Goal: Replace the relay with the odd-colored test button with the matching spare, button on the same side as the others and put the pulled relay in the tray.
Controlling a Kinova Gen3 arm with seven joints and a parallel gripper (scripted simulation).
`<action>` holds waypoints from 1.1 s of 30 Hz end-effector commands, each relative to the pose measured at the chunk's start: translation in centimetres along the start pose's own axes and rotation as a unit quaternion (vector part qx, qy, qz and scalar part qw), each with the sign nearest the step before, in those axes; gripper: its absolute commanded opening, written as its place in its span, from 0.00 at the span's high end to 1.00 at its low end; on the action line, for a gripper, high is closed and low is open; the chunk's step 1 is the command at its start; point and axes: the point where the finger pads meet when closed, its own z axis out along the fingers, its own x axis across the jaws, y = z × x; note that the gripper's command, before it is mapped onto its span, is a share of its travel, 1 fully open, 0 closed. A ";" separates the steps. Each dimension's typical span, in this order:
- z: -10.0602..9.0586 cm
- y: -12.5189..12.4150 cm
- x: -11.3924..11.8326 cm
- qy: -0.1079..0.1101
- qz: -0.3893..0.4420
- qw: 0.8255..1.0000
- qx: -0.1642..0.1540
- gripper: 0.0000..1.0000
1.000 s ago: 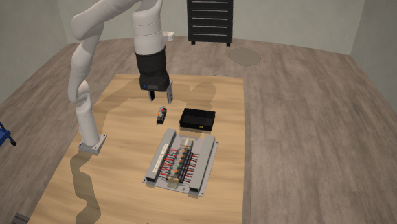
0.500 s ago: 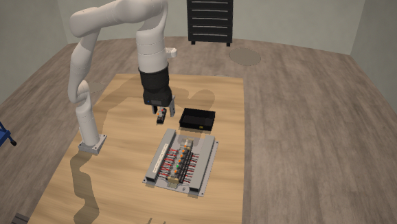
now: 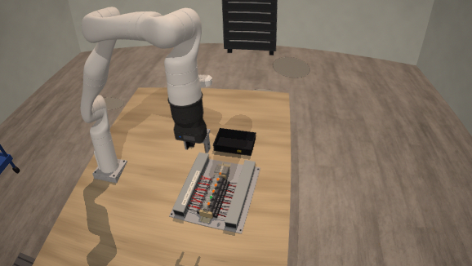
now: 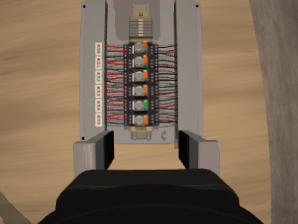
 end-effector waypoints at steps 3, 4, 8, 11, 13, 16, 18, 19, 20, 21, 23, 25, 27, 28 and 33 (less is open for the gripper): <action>1.9 -0.2 -0.4 -0.004 0.000 1.000 0.001 0.00; 2.3 -0.2 -0.4 -0.004 0.000 1.000 0.001 0.00; 3.5 -0.2 -0.4 -0.004 0.000 1.000 0.001 0.00; 4.0 -0.2 -0.2 -0.002 0.000 1.000 0.001 0.00; 4.8 -0.2 -0.3 -0.002 0.000 1.000 0.001 0.00; 6.0 -0.2 -0.3 -0.003 0.000 1.000 0.001 0.00; 6.8 -0.3 -0.4 -0.003 0.000 1.000 0.001 0.00; 7.2 -0.3 -0.4 -0.003 0.000 1.000 0.001 0.00; 7.6 -0.3 -0.4 -0.004 0.000 1.000 0.001 0.00; 8.0 -0.3 -0.4 -0.004 0.000 1.000 0.001 0.00; 8.8 -0.3 -0.4 -0.004 0.000 1.000 0.001 0.00; 9.1 -0.3 -0.5 -0.004 0.000 1.000 0.001 0.00; 9.1 -0.3 -0.3 -0.001 0.000 1.000 0.000 0.00; 9.4 -0.3 -0.3 -0.001 0.000 1.000 0.000 0.00; 11.0 -0.4 -0.5 -0.003 0.000 1.000 0.001 0.00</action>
